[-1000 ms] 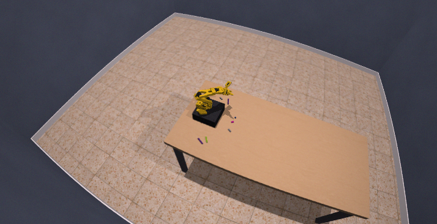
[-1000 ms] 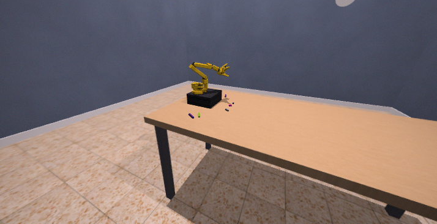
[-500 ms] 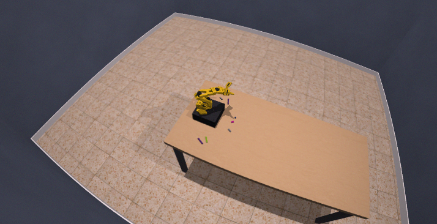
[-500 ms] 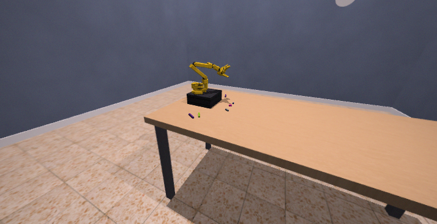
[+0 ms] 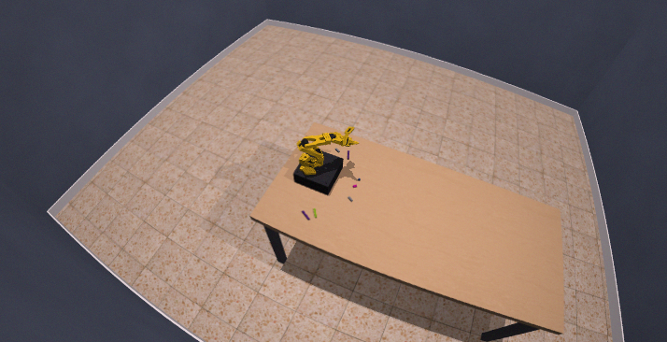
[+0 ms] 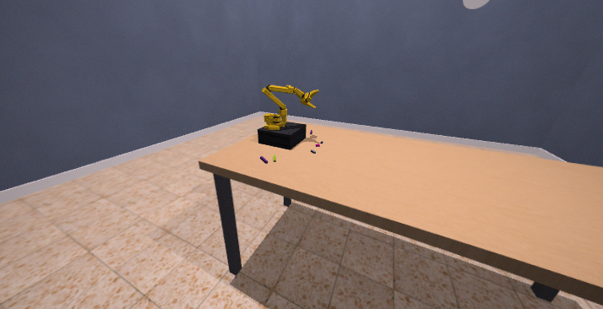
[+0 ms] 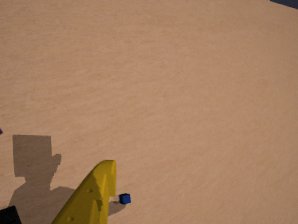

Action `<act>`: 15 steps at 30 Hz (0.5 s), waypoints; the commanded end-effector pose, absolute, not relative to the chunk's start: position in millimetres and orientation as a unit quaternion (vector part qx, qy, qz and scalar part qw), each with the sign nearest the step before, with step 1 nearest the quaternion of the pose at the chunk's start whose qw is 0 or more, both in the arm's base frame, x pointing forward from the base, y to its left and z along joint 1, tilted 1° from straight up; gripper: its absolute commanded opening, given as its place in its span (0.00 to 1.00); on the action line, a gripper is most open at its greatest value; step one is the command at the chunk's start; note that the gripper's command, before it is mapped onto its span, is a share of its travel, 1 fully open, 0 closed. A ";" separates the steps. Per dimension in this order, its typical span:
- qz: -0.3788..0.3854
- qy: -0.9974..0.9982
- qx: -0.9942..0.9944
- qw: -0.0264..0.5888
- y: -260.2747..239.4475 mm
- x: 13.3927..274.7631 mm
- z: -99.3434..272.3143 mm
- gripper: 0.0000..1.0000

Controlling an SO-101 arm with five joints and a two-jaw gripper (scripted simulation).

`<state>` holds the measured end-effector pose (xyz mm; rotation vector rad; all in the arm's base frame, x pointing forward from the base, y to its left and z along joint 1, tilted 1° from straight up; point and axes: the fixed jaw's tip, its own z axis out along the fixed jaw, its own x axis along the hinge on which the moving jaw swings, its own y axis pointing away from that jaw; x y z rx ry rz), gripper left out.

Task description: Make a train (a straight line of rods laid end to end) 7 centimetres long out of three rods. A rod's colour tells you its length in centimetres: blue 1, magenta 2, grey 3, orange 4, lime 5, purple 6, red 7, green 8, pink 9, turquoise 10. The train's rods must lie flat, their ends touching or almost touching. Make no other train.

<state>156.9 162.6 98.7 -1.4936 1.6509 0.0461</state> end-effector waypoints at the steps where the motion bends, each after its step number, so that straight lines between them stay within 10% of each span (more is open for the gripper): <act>1: 0.006 0.663 -0.613 0.429 158.9 158.8 97.6 1.00; 15: -0.017 0.651 -0.643 0.402 151.6 159.5 93.6 1.00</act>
